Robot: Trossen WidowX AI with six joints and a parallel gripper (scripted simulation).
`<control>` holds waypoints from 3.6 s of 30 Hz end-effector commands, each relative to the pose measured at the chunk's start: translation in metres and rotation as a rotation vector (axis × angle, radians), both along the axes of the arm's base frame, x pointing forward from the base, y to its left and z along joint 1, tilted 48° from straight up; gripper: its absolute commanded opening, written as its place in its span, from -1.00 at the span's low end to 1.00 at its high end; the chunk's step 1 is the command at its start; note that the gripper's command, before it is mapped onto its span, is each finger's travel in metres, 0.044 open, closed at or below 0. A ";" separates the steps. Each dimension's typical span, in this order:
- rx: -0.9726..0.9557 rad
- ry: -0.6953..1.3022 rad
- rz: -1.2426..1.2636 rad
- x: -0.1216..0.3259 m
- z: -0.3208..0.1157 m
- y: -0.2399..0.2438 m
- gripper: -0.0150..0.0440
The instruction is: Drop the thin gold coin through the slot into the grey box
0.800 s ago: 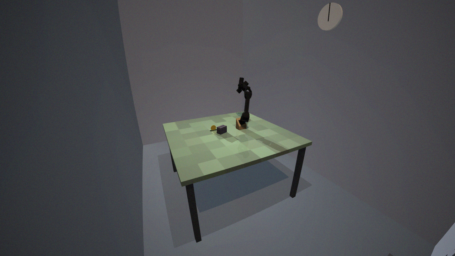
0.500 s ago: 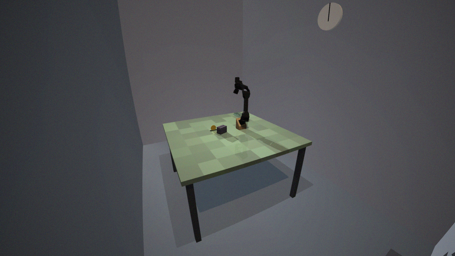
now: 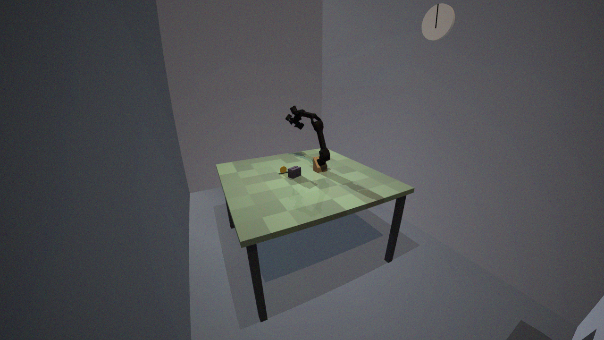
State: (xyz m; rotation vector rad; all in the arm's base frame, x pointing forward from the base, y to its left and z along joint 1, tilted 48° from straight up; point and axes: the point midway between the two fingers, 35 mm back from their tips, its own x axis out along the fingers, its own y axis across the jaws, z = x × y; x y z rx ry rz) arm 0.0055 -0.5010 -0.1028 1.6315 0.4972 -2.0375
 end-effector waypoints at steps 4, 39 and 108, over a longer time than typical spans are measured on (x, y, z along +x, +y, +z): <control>0.227 -0.131 0.597 0.103 0.000 0.056 0.05; 0.545 -0.946 2.315 0.303 0.049 0.355 0.05; 0.545 -0.950 2.314 0.308 -0.007 0.415 -0.49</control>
